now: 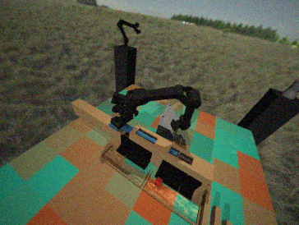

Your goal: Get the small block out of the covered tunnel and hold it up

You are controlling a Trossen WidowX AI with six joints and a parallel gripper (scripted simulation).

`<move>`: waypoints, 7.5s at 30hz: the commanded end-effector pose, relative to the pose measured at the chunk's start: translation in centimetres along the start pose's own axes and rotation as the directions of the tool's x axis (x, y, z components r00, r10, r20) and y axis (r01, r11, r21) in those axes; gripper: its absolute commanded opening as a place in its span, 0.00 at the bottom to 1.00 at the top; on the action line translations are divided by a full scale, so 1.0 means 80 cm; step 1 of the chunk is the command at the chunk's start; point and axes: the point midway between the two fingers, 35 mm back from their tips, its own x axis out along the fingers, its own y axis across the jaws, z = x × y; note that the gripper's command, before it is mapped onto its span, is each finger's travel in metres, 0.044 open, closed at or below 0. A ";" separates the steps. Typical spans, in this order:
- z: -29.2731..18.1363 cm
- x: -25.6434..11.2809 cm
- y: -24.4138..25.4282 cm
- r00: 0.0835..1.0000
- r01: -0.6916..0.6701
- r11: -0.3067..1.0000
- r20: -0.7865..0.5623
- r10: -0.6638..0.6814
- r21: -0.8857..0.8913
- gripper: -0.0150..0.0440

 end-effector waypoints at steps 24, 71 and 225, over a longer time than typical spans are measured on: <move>-0.007 -0.039 0.009 0.995 -0.009 1.000 -0.098 0.009 0.008 1.00; -0.020 -0.001 0.003 0.996 -0.012 1.000 -0.092 0.012 0.001 0.25; -0.012 -0.020 0.006 0.995 -0.009 1.000 -0.098 0.010 0.008 1.00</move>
